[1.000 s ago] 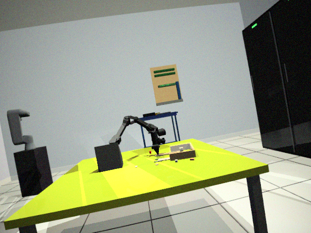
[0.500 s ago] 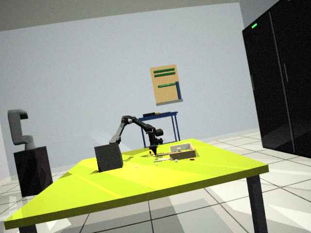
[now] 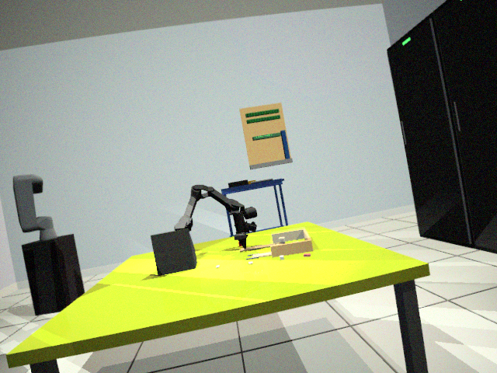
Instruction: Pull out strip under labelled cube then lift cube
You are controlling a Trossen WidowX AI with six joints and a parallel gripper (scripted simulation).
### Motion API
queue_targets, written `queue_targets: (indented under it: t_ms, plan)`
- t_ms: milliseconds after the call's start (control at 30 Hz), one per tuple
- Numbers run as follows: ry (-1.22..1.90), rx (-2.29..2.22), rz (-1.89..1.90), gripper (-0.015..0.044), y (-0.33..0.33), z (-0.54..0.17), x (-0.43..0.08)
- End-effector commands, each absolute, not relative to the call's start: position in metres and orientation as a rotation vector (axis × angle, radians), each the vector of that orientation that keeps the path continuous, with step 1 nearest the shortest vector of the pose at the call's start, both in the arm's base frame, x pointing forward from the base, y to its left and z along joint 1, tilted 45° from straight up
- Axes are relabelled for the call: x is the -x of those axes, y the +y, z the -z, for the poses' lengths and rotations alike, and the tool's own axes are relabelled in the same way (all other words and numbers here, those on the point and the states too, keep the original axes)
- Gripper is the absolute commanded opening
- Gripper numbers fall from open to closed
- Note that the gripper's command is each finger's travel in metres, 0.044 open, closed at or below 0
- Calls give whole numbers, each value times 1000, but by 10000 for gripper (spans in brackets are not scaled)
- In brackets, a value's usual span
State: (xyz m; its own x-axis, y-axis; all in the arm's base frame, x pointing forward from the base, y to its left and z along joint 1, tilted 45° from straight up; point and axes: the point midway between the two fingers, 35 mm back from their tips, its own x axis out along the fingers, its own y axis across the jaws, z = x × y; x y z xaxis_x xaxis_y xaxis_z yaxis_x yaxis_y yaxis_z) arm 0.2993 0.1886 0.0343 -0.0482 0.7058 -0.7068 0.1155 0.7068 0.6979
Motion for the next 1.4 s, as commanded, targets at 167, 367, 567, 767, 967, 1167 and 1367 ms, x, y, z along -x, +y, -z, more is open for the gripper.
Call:
queue_targets:
  t_ms: [167, 367, 567, 767, 967, 1167, 1367]
  plan:
    - [1600, -683, -550, 0, 193, -32, -277]
    - [1601, -683, -550, 0, 193, -33, -269]
    - [1601, -683, -550, 0, 193, -34, -260]
    - [1602, -684, -549, 0, 193, -35, -252]
    - [1602, -684, -549, 0, 194, -36, -243]
    - [1602, -684, -549, 0, 194, -37, -234]
    - [1603, -684, -549, 0, 194, -38, -226]
